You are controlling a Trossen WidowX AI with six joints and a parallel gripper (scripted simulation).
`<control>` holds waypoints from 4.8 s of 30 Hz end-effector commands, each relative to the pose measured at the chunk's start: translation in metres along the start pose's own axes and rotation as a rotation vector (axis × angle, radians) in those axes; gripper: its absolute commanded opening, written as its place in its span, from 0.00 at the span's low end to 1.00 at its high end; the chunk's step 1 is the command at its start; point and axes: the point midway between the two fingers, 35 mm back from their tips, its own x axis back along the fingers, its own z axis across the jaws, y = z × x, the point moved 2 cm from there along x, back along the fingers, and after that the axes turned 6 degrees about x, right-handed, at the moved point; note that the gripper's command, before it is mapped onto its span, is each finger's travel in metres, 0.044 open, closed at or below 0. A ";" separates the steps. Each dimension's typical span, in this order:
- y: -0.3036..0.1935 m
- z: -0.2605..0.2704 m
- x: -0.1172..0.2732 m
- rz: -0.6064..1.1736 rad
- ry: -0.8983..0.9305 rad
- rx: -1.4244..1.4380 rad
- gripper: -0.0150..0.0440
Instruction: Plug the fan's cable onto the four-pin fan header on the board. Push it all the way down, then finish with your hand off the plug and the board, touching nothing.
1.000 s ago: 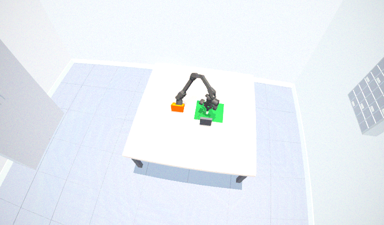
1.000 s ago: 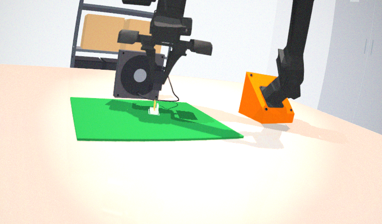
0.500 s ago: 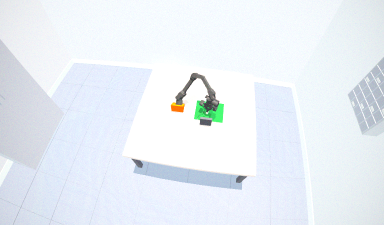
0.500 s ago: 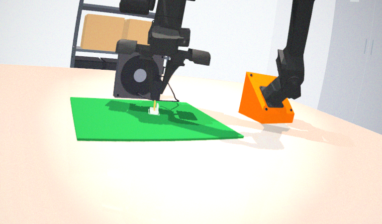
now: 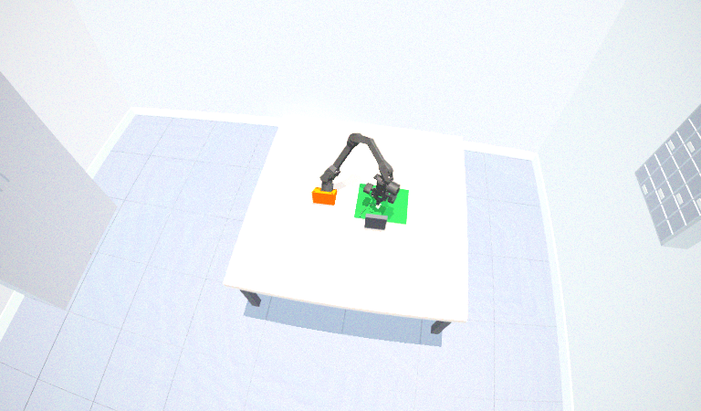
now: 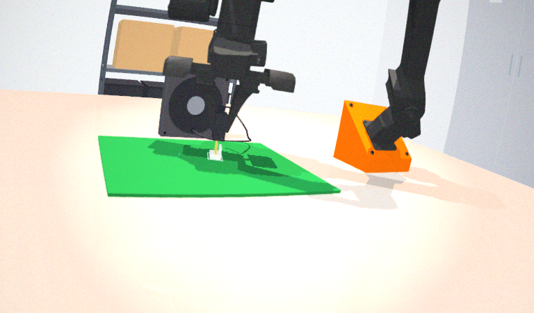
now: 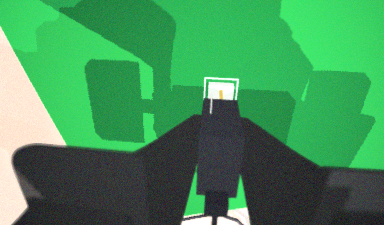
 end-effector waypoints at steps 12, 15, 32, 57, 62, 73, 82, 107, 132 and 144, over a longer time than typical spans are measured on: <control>0.001 -0.002 -0.001 -0.003 0.001 0.002 0.25; 0.001 -0.002 -0.001 -0.003 0.001 0.002 0.25; 0.001 -0.001 -0.004 -0.003 0.001 -0.002 0.25; 0.000 0.000 -0.006 -0.003 0.001 -0.006 0.25; 0.000 0.000 -0.007 -0.003 0.001 -0.005 0.25; 0.000 0.000 -0.008 -0.003 0.001 -0.005 0.25; 0.000 0.000 -0.008 -0.003 0.001 -0.005 0.25; 0.000 -0.001 -0.015 -0.004 0.001 -0.004 0.25; 0.000 -0.001 -0.022 -0.001 -0.001 0.000 0.34; -0.001 -0.002 -0.010 -0.001 -0.001 -0.001 0.69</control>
